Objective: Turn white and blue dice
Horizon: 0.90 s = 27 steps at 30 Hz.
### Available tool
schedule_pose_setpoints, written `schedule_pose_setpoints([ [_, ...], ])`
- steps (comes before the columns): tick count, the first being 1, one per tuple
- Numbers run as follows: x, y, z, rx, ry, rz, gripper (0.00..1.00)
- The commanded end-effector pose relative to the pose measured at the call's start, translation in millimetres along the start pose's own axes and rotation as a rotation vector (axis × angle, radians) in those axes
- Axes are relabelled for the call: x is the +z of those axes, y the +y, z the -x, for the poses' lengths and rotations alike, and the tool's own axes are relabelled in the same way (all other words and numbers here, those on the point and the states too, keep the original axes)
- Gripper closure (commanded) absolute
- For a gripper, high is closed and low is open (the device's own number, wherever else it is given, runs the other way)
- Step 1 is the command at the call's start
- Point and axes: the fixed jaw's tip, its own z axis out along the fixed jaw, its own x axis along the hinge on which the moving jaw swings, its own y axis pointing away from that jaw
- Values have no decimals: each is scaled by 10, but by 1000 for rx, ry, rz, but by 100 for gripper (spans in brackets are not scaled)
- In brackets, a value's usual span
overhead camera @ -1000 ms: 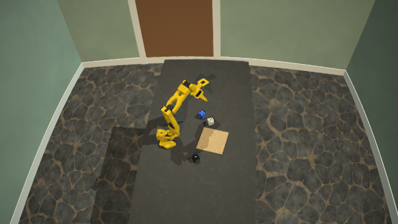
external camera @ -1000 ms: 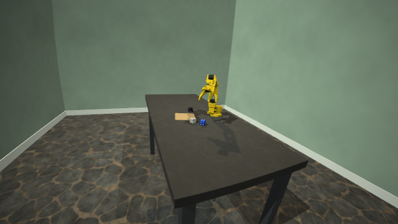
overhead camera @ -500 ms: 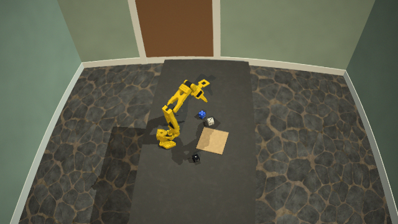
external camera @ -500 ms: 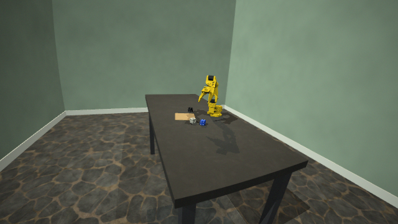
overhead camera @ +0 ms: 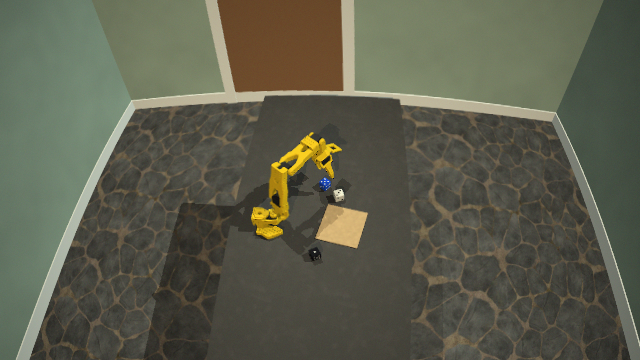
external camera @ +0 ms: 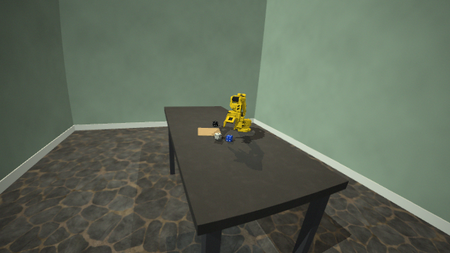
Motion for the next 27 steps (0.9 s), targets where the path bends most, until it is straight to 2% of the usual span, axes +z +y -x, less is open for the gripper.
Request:
schedule_pose_setpoints([
  [1, 66, 21, 8, -2, 28, -1, 65],
  [7, 151, 19, -23, -2, 71, -4, 65],
  [10, 151, 19, -23, -2, 72, -4, 65],
  [11, 78, 59, 0, -6, 49, -1, 65],
  [27, 78, 59, 0, -6, 49, -1, 65],
])
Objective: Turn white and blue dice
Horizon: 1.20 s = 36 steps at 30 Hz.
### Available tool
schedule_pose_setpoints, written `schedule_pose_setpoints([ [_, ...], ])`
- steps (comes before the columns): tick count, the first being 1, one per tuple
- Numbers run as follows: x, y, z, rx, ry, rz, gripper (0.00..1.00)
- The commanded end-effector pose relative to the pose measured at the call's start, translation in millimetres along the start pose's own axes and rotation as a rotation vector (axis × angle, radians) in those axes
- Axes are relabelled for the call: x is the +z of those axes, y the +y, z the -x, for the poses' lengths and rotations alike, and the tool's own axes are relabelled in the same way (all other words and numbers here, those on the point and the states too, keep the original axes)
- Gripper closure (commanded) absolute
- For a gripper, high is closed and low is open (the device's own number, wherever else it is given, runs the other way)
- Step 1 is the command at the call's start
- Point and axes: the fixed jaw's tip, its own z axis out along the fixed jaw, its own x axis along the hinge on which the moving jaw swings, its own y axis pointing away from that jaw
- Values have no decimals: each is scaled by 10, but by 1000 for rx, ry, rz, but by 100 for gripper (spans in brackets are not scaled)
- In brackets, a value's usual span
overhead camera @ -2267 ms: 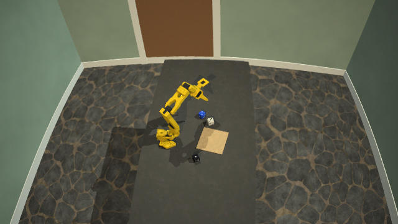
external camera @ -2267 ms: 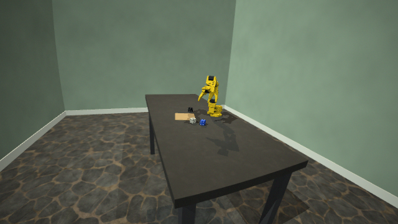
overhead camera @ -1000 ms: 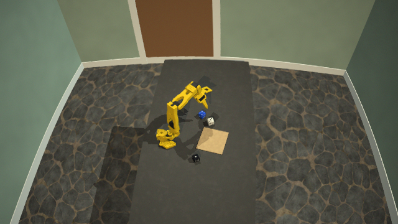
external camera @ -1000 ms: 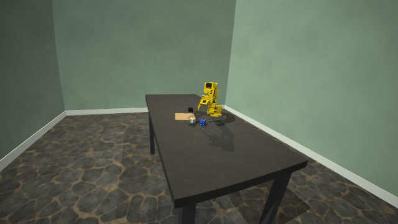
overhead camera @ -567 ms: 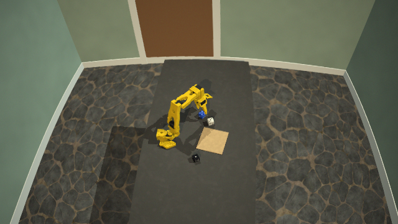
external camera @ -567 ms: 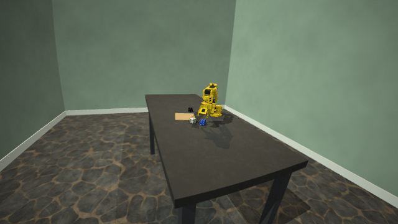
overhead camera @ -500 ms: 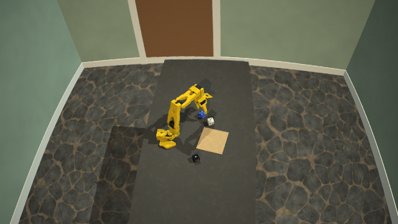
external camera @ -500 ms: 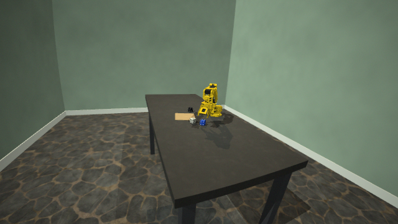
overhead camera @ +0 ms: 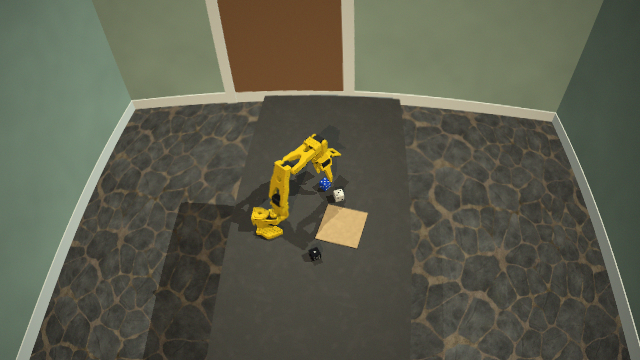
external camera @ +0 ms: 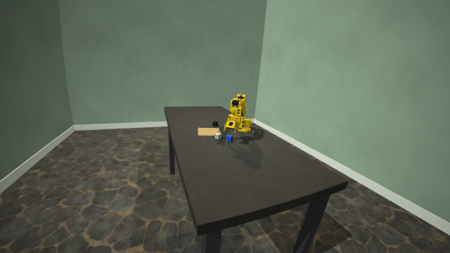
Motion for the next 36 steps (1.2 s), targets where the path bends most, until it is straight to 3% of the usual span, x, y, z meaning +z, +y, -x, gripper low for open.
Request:
schedule_pose_setpoints([
  [1, -118, 25, 56, -2, -60, 7, 65],
  [17, -23, 27, 73, -2, -60, 7, 65],
  [36, 267, 29, 89, -2, -60, 7, 65],
])
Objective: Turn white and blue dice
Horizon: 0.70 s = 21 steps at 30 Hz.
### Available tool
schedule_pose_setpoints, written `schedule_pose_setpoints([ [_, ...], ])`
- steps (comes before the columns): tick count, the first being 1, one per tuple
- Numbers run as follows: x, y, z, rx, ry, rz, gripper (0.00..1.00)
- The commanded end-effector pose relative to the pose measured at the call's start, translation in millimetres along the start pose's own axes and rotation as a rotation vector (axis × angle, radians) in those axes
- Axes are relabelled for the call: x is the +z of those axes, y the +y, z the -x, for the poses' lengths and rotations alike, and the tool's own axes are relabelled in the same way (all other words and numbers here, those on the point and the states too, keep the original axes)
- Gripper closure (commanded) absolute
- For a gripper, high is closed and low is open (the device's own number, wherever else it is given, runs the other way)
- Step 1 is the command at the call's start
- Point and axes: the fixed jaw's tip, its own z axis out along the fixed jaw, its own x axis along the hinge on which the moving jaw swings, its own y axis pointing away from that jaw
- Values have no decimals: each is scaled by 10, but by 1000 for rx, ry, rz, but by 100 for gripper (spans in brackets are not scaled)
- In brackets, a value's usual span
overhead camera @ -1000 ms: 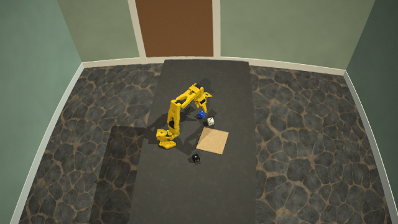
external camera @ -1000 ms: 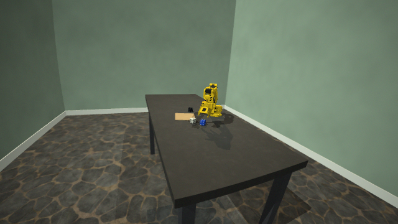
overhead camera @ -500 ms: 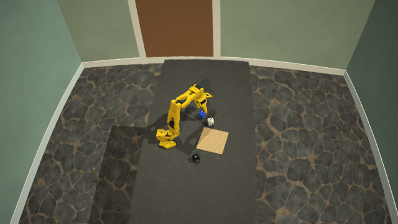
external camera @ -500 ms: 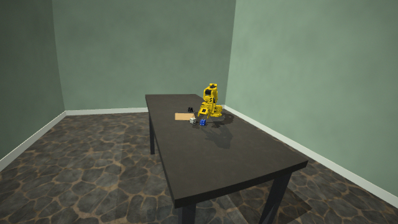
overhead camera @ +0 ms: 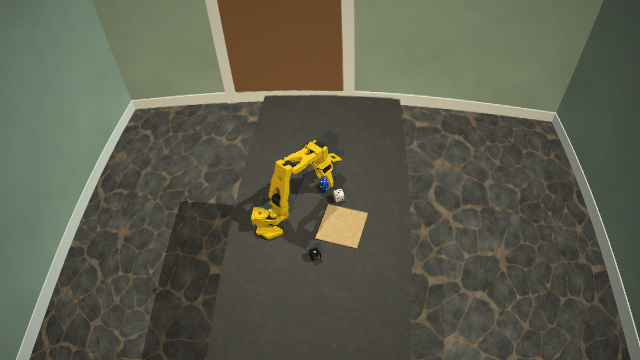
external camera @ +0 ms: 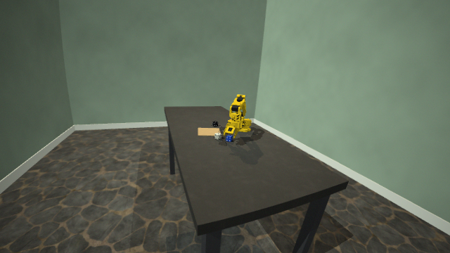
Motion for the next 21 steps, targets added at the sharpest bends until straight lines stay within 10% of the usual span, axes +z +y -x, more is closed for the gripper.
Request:
schedule_pose_setpoints([
  [1, -19, 25, 43, -2, -39, 5, 65],
  [21, 36, 22, 38, -2, -39, 5, 65],
])
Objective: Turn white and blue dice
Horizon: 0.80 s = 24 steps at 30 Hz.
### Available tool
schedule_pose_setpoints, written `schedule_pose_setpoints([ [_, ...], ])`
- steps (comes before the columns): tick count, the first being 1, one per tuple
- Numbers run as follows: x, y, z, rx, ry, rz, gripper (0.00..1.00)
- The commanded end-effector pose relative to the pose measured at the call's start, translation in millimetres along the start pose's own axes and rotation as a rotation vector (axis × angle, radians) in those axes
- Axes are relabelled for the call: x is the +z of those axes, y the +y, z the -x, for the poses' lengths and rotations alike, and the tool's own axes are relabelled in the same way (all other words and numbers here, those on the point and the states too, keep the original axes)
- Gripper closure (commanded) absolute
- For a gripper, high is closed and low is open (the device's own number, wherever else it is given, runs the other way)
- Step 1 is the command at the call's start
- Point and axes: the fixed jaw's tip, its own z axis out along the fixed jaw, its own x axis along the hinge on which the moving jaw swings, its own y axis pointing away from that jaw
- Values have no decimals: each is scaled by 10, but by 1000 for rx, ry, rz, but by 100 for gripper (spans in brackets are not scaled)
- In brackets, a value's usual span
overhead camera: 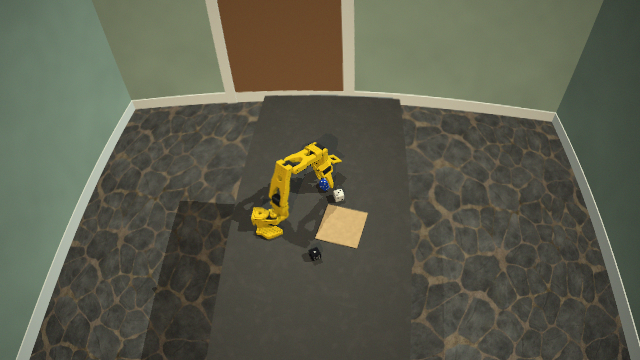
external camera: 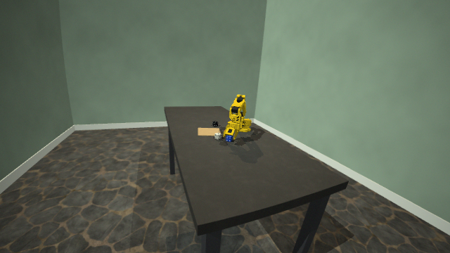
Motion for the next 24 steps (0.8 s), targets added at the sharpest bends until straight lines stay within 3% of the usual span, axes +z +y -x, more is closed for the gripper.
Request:
schedule_pose_setpoints([
  [1, -47, 21, 34, -2, -31, 4, 66],
  [24, -46, -58, 36, -2, -31, 3, 79],
])
